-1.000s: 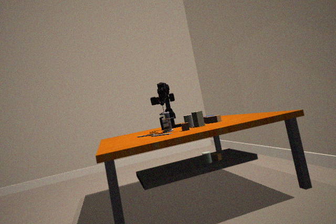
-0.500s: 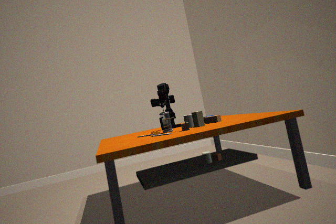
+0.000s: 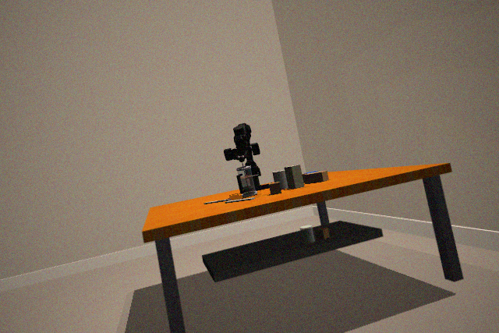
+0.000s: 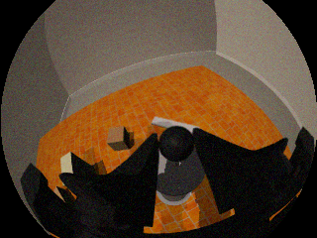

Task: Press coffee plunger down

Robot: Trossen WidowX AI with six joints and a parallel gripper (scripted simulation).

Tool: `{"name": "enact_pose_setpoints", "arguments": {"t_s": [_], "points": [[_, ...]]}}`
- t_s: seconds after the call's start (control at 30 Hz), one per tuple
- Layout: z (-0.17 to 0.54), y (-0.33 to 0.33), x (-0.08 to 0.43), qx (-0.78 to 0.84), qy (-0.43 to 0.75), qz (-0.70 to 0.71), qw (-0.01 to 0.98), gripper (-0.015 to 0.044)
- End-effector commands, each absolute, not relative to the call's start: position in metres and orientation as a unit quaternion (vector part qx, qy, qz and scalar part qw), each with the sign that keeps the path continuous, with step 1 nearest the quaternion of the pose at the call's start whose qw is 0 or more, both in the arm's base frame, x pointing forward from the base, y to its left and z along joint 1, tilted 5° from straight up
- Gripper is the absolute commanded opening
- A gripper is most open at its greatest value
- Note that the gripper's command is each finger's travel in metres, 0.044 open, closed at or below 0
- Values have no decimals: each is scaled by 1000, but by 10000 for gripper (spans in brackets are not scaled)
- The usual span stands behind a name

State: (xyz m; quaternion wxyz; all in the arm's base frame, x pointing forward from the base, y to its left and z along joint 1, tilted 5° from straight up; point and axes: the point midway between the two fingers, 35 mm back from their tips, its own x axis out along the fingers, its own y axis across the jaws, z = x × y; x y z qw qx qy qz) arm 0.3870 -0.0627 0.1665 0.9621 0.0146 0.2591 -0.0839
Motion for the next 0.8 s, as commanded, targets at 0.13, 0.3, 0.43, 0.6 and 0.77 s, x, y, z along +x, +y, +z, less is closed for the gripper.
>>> {"name": "enact_pose_setpoints", "arguments": {"t_s": [0.13,0.3,0.43,0.6,0.77], "points": [[150,-63,385,12,285,-82,955,128],[150,-63,386,12,285,-82,955,128],[150,-63,386,12,285,-82,955,128],[150,-63,386,12,285,-82,955,128],[151,-63,387,12,285,-82,955,128]]}}
